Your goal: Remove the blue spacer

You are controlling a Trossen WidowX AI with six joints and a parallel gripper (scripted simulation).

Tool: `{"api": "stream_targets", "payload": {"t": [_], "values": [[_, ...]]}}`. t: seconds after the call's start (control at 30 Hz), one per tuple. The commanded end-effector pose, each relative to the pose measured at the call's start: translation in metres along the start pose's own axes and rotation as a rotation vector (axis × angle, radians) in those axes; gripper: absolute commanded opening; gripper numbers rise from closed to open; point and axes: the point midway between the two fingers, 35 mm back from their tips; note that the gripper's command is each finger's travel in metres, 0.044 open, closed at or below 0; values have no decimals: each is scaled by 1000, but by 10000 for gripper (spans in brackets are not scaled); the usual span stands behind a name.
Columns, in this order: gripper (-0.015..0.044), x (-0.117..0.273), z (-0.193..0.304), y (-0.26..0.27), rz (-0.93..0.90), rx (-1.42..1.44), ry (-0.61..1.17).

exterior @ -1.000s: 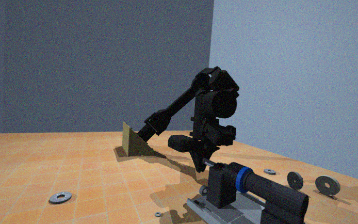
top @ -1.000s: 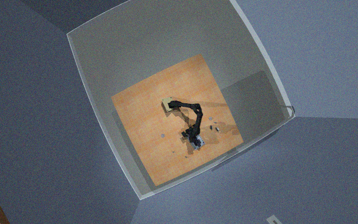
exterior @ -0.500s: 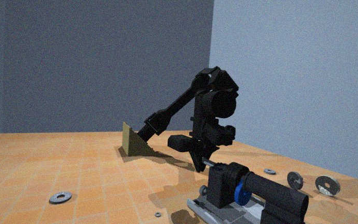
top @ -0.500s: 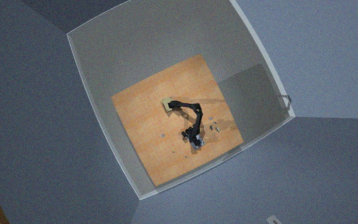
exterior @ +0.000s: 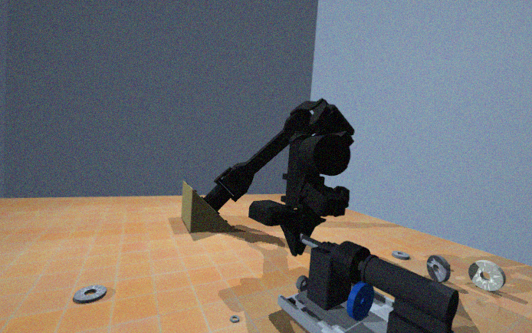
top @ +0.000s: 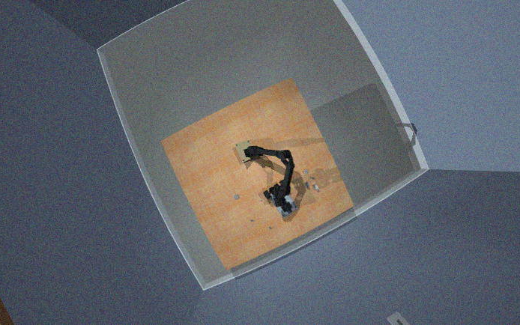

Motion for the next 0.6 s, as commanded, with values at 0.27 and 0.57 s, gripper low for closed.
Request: {"api": "stream_targets", "payload": {"t": [0.27, 0.57], "values": [[0, 0, 0, 0, 2, 1, 1], [0, 0, -3, -1, 4, 1, 2]]}}
Point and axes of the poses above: the point midway between the two fingers, 35 mm back from their tips, its own x axis back along the fingers, its own y axis across the jaws, z = x × y, and after that the axes turned 13 degrees about x, right-handed
